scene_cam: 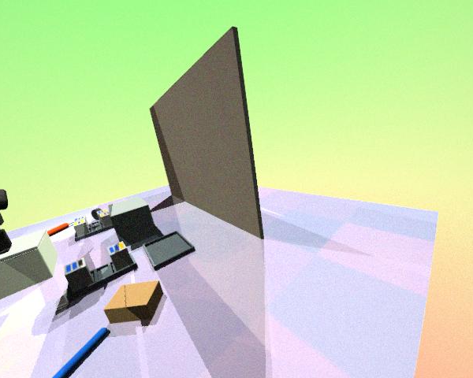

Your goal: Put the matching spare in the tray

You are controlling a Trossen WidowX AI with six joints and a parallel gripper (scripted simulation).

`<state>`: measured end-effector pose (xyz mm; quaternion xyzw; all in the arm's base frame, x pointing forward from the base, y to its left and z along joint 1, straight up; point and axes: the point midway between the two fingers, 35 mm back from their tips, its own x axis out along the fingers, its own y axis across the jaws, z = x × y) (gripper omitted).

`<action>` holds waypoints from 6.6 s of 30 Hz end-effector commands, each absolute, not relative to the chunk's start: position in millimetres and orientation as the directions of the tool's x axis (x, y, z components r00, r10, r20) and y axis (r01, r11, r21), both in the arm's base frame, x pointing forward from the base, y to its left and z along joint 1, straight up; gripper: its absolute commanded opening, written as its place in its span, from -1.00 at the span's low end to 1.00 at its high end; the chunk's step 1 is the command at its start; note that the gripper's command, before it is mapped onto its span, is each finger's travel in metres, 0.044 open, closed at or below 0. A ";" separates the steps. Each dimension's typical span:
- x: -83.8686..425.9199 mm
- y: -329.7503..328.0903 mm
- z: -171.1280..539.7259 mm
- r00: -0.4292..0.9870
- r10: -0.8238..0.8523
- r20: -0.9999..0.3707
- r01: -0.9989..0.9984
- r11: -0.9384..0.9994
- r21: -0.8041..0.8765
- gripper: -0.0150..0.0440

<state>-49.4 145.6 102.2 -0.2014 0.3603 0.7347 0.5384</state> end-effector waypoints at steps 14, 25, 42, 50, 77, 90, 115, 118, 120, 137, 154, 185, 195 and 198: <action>6.0 167.4 142.5 -0.117 0.633 -0.765 -0.936 0.187 0.297 1.00; 125.5 178.4 188.4 0.152 0.469 -0.870 -0.747 0.631 0.210 1.00; 337.3 34.8 186.9 0.173 0.073 -0.982 -0.064 0.996 0.063 1.00; 376.0 -59.0 158.6 0.035 -0.001 -0.999 0.229 0.974 0.006 1.00; 383.2 64.0 128.1 0.035 0.010 -0.999 -0.557 0.831 -0.011 1.00; 347.3 183.9 97.4 0.031 0.022 -0.999 -0.987 0.158 -0.027 1.00; 345.4 178.0 56.7 0.031 0.022 -0.999 -0.987 0.158 -0.027 0.53; 345.7 178.2 54.3 0.031 0.022 -0.999 -0.987 0.158 -0.027 0.53; 346.1 178.4 51.3 0.031 0.022 -0.999 -0.987 0.158 -0.027 0.53; 348.4 179.7 23.2 0.031 0.022 -0.999 -0.987 0.158 -0.027 0.53; 348.5 180.0 -4.7 0.031 0.022 -0.999 -0.987 0.158 -0.027 0.53; 347.4 179.5 -23.2 0.030 0.021 -0.999 -0.987 0.158 -0.027 0.53; 347.4 179.5 -23.2 0.030 0.021 -0.999 -0.987 0.158 -0.027 0.53; 347.4 179.5 -23.2 0.030 0.021 -0.999 -0.987 0.158 -0.027 0.53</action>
